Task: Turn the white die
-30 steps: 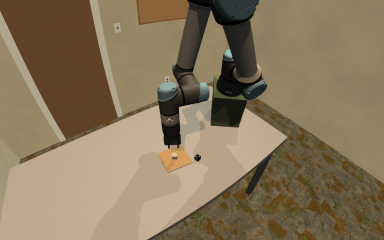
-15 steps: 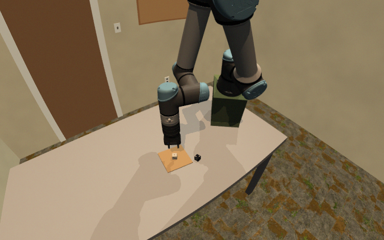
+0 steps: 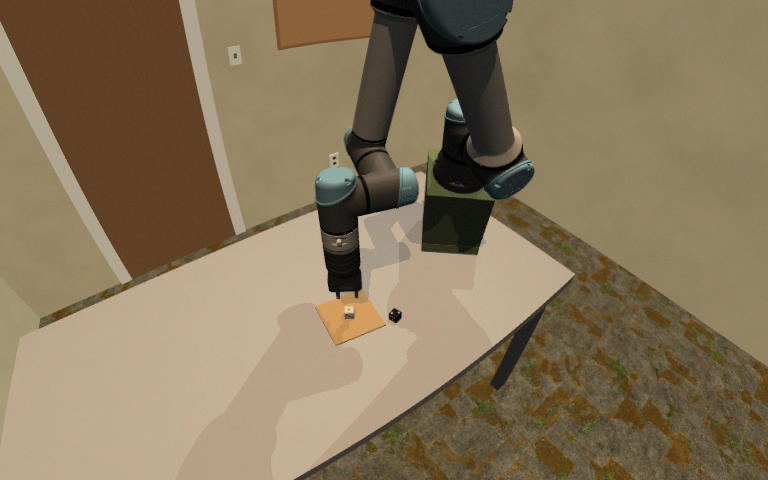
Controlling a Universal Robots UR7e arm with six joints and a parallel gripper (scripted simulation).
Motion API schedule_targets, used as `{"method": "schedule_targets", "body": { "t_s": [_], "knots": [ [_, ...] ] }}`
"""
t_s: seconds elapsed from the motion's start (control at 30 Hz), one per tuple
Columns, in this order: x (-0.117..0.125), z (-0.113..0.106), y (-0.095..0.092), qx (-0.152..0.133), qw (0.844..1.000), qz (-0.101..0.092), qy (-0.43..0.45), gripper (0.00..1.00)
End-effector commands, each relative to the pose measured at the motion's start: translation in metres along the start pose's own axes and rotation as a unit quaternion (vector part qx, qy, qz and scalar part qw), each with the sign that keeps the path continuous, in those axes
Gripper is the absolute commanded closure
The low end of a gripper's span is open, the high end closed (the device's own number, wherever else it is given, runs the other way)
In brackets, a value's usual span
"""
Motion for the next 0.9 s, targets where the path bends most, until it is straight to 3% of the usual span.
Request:
{"method": "schedule_targets", "body": {
  "t_s": [0.0,0.87],
  "knots": [
    [0.000,0.000,0.002,0.000,1.000,0.001,0.000,0.21],
    [0.000,0.000,0.037,0.000,1.000,0.001,0.000,0.21]
  ]
}}
Point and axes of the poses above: the point where the finger pads meet when closed, its own y axis out along the fingers, its own x axis across the jaws, z = x × y, the point moved 2 cm from there along -y, back along the fingers, and after that the axes turned 11 degrees about y, right-handed, at the moved point
